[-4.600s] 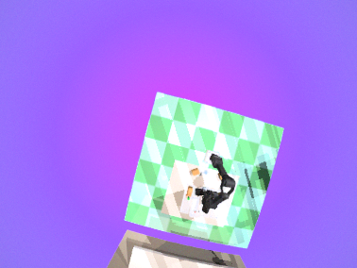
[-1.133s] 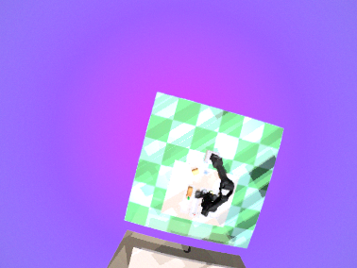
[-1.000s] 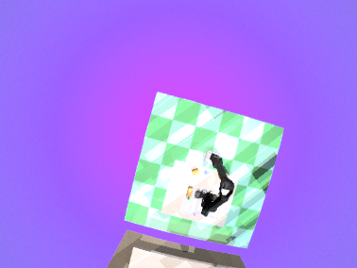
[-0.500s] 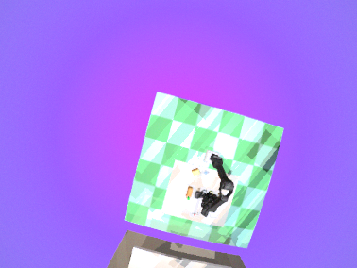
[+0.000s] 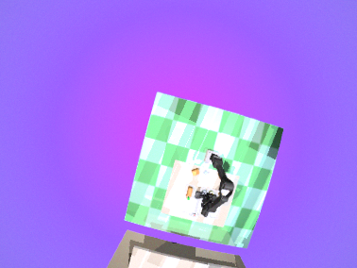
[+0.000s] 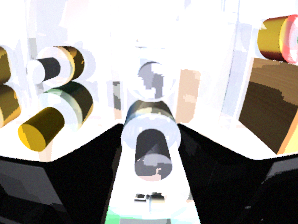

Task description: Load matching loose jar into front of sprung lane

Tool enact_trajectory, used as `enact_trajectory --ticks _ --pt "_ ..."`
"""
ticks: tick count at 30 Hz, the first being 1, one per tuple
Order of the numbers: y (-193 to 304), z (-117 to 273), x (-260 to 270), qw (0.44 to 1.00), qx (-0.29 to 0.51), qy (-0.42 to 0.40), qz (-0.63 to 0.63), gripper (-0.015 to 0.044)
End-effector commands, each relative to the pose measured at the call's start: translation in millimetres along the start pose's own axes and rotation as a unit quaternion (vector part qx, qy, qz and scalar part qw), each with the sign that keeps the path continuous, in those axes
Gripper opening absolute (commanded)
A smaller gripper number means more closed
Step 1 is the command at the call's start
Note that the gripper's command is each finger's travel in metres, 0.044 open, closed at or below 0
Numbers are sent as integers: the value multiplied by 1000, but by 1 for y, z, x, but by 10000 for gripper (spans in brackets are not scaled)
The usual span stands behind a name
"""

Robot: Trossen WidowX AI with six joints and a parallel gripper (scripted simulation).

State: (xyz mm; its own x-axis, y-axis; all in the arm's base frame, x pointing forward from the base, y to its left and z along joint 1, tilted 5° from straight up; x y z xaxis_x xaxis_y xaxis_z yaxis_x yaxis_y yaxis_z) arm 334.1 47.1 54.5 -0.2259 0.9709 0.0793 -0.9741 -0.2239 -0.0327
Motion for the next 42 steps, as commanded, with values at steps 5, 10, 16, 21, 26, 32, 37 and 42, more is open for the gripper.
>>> enact_trajectory --ticks 5,10,16,21,26,32,37,42 --pt "-8 3 -1 1000 -14 2 -2 0" --pt "-9 3 -1 1000 -14 2 -2 0" --pt "-9 3 -1 1000 -14 2 -2 0" --pt "-9 1 -1 1000 -14 2 -2 0" --pt "-9 0 -1 1000 -14 2 -2 0" --pt "-9 -2 -1 1000 -14 2 -2 0" --pt "-9 -4 -1 1000 -14 2 -2 0" --pt "-9 -6 -1 1000 -14 2 -2 0"
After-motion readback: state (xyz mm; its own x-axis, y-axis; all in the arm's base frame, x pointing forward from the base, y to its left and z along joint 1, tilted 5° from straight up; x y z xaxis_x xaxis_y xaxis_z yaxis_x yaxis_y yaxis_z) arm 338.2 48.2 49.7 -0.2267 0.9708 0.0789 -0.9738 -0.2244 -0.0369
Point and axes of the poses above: the point midway between the two fingers, 35 mm back from their tips, its own z axis back along the fingers, its own x axis across the jaws, y = z × x, the point moved 2 cm from there along z, back along the fingers, and after that the axes turned 3 degrees about z, right-handed, at the moved point
